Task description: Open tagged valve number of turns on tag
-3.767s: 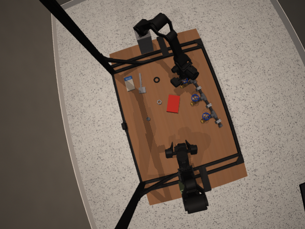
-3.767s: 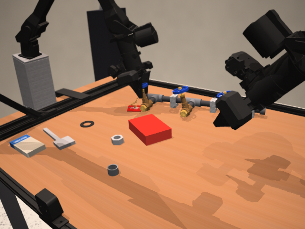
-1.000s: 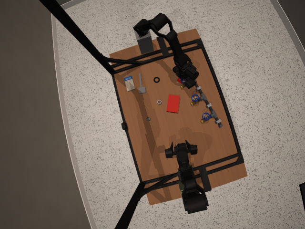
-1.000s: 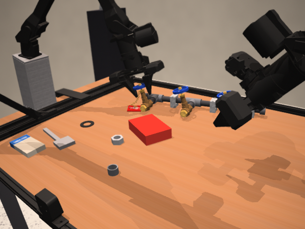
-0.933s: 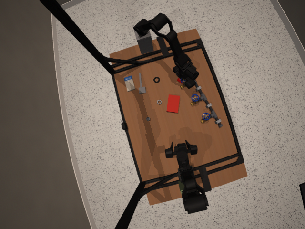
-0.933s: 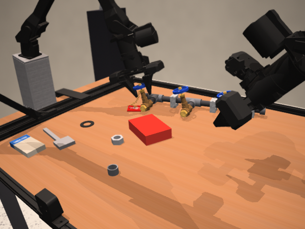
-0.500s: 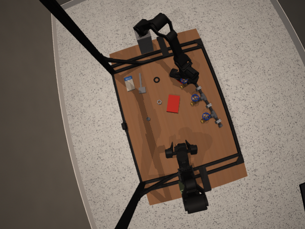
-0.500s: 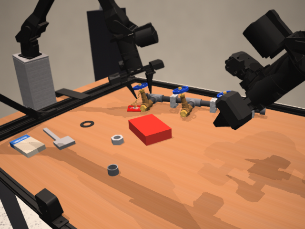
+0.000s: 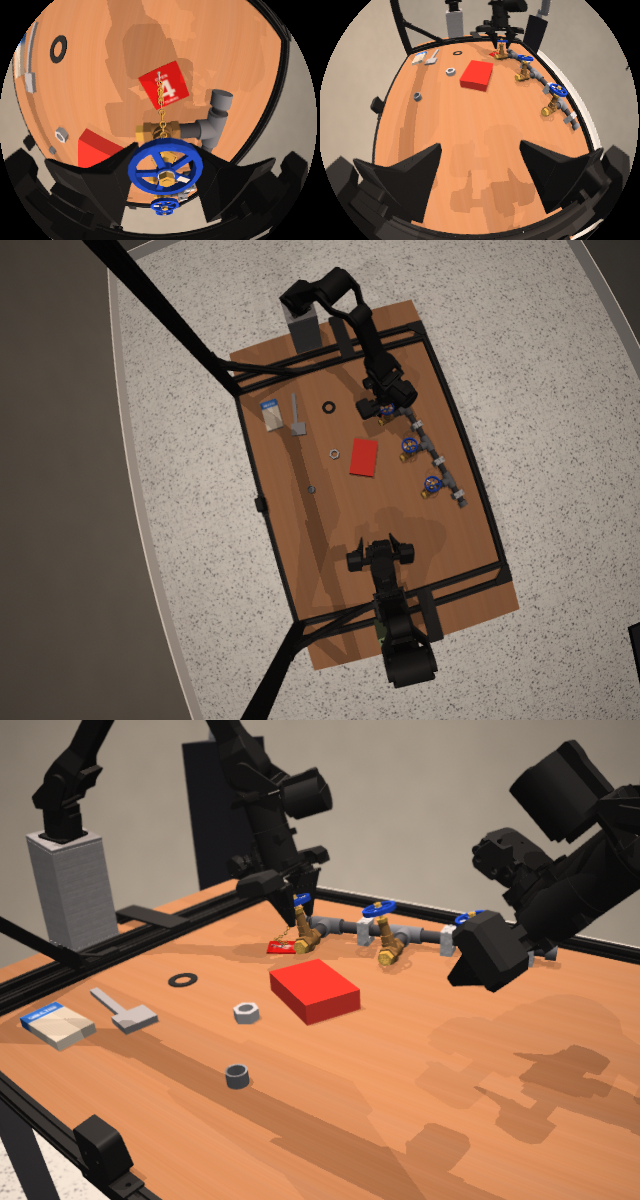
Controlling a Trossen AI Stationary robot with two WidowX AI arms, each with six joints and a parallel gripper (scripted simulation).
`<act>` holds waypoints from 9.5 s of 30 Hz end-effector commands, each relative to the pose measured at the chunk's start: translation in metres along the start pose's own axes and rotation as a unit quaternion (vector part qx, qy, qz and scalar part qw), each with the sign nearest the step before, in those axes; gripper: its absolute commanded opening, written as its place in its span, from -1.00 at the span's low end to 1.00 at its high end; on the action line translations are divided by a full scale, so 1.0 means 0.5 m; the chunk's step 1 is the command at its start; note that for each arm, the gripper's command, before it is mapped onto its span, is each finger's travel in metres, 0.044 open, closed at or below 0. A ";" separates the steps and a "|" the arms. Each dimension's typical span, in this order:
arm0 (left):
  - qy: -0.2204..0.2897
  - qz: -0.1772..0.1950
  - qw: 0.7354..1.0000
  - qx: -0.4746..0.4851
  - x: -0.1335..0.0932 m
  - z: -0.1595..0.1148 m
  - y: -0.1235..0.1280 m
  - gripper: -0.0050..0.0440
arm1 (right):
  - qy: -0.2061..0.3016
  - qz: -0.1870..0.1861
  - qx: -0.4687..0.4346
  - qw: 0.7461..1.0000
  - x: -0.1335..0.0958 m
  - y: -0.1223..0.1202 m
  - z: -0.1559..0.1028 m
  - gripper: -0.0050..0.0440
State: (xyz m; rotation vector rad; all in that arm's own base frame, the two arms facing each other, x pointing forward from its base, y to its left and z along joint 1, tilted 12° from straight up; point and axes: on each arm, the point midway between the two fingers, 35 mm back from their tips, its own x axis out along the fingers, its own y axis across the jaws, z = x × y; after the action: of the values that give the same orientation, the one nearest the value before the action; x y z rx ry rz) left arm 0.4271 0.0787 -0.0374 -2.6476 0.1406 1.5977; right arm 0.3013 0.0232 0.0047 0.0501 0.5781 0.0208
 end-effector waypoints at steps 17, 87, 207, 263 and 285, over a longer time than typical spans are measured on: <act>0.000 0.000 0.993 -0.120 0.000 0.000 0.000 0.18 | 0.000 0.000 0.000 1.000 0.000 0.000 0.000 0.84; 0.000 0.000 0.761 0.648 0.000 0.000 0.000 -0.80 | 0.000 0.000 0.000 1.000 0.000 0.000 0.000 0.84; 0.000 0.000 0.755 0.656 0.000 0.000 0.000 -0.80 | 0.000 0.000 0.000 1.000 0.000 0.000 0.000 0.84; 0.000 -0.001 0.993 -0.119 0.000 0.000 0.000 0.77 | 0.000 0.000 0.000 1.000 0.000 0.000 0.000 0.84; 0.000 0.000 0.896 0.444 0.000 0.000 0.000 0.84 | 0.000 0.000 0.000 1.000 0.000 0.000 0.000 0.84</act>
State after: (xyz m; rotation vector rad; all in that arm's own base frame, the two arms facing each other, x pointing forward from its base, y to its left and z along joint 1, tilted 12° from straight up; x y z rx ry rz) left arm 0.4272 0.0787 -0.0375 -2.0434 0.6079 1.2024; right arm 0.3013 0.0232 0.0047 0.0500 0.5784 0.0208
